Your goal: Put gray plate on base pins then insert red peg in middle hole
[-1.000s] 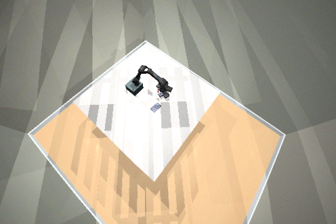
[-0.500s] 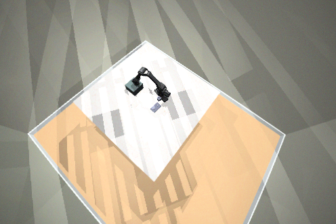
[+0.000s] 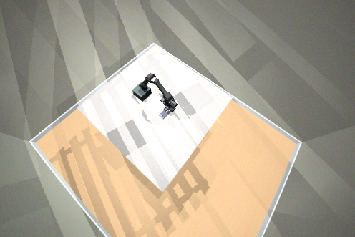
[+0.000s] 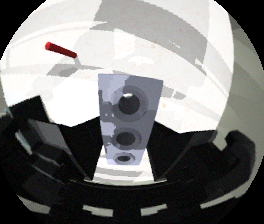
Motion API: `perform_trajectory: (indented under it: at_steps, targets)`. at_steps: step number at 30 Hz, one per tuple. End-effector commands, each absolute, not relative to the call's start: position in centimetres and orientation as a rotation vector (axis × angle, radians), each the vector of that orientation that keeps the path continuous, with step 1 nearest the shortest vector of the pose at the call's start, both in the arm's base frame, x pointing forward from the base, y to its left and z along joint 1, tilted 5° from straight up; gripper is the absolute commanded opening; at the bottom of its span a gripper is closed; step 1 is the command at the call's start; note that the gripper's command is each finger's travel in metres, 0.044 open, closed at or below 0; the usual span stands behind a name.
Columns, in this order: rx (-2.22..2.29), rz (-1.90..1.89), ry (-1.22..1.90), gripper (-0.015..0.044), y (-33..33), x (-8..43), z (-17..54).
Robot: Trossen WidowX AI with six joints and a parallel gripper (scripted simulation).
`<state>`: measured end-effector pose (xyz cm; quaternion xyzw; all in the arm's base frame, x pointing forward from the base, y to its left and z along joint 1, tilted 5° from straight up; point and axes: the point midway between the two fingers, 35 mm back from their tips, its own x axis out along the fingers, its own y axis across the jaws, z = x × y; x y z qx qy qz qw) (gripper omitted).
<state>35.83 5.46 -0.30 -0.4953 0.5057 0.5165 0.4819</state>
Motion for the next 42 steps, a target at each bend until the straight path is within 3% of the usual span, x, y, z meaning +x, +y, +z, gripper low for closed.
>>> perform_trajectory:
  at_steps: [1, 16, 42]
  targets:
    - [-1.222, 1.275, 1.23, 0.0, 4.3, 35.8, -1.0]
    - [-1.268, 1.323, 1.201, 0.0, 0.2, 36.0, -3.3]
    - [-1.269, 1.323, 1.201, 0.0, 0.1, 36.0, -3.3]
